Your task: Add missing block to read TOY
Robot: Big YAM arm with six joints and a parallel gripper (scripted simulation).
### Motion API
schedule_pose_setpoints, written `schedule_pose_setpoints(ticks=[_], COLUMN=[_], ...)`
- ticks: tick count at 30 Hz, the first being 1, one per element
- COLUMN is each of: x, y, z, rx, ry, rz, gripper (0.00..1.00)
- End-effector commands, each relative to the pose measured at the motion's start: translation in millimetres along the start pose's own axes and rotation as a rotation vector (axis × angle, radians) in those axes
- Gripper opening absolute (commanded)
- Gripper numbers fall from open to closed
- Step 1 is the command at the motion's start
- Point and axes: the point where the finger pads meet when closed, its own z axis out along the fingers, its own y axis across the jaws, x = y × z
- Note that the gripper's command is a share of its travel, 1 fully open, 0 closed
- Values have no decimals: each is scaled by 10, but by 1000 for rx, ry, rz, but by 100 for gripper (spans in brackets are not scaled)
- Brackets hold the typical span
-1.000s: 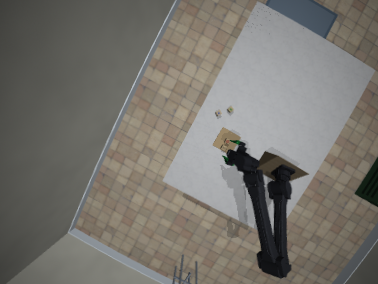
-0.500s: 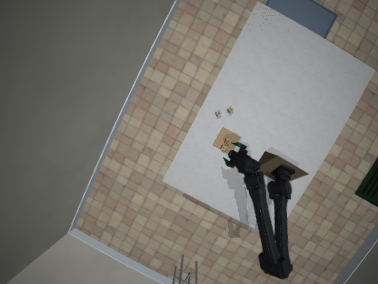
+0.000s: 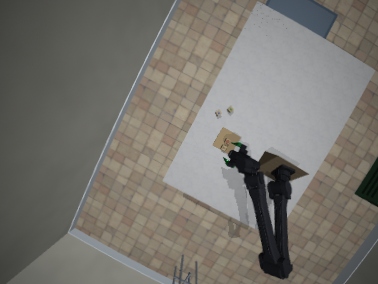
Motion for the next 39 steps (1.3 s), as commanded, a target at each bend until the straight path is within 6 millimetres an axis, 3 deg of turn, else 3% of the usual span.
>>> schedule_pose_setpoints(ticks=[1, 26, 27, 29, 33, 37, 39], x=[-88, -88, -91, -320, -312, -308, -334], y=[90, 90, 72, -76, -449, -489, -384], z=[11, 11, 22, -52, -44, -44, -33], rx=[-11, -11, -11, -1, 3, 3, -6], ry=[-2, -2, 0, -48, -48, -48, -48], rz=[-12, -12, -15, -50, -51, -51, -80], gripper=[100, 100, 100, 100, 100, 100, 100])
